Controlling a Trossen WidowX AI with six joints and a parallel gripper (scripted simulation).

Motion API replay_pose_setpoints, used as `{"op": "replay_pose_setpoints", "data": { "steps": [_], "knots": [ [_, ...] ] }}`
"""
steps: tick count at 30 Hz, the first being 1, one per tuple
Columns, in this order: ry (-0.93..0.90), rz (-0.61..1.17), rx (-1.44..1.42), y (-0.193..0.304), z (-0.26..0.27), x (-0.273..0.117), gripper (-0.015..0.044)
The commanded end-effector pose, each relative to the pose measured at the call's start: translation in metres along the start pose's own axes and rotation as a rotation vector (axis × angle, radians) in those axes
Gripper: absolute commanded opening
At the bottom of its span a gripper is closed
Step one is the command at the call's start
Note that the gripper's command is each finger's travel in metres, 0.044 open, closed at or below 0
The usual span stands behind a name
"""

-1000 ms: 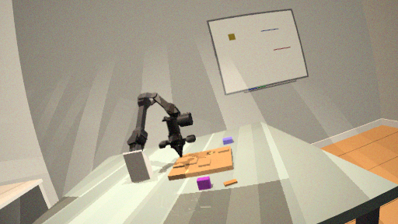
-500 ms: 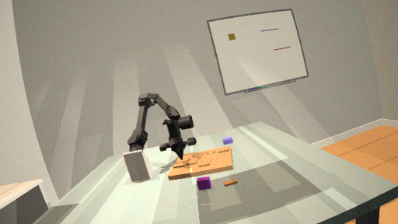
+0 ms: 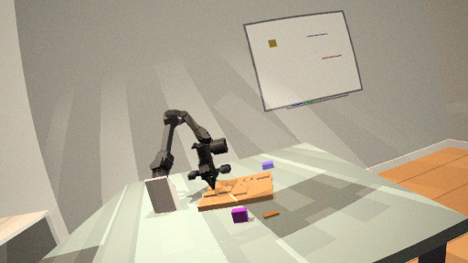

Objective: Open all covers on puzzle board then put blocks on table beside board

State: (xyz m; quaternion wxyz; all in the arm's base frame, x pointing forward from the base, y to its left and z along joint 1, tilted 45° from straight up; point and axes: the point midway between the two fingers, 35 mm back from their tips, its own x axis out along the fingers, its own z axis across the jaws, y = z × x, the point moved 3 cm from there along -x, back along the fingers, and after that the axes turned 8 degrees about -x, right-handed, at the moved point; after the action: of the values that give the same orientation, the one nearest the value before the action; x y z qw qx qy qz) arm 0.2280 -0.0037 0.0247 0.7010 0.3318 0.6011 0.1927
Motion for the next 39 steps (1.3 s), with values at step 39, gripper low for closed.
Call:
{"op": "replay_pose_setpoints", "data": {
  "steps": [39],
  "knots": [
    [0.001,-0.009,0.007,-0.042,-0.003,0.0,0.0]
  ]
}}
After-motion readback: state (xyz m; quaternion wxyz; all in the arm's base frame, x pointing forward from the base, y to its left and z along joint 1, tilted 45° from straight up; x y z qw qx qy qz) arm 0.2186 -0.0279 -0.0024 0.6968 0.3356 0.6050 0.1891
